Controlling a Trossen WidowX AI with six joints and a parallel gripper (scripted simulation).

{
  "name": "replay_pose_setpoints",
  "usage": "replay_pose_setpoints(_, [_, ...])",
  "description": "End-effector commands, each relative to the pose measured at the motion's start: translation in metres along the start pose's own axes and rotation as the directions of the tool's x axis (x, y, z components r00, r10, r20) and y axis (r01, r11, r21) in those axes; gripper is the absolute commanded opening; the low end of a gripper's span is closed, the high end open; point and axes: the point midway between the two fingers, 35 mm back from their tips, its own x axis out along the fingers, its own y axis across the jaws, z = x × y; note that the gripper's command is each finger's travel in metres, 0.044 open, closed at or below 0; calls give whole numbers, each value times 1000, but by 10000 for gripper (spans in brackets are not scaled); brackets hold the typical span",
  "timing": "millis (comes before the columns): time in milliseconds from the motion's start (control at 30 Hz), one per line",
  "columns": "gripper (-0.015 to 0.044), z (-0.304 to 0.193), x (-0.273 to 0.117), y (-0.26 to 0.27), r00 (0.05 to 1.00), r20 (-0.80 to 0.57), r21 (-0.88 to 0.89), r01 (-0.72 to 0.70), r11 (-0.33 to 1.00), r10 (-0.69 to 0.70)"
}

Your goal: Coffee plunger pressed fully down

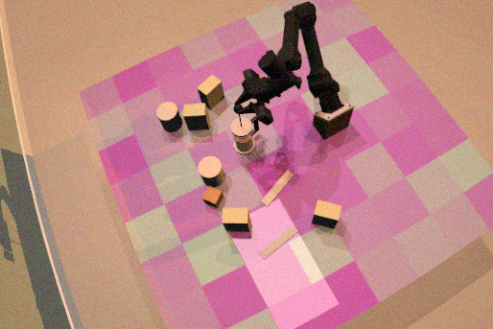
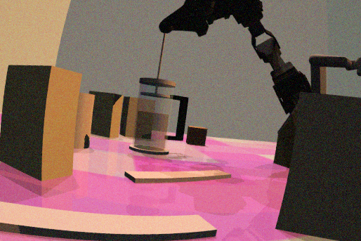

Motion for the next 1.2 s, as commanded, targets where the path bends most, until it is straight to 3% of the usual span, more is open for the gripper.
replay_pose_setpoints(0, [124,-2,2,1,1000,-1,-2,-1,1000,1])
replay_pose_setpoints(1167, [124,-47,37,7,1000,-9,1,-7,1000,7])
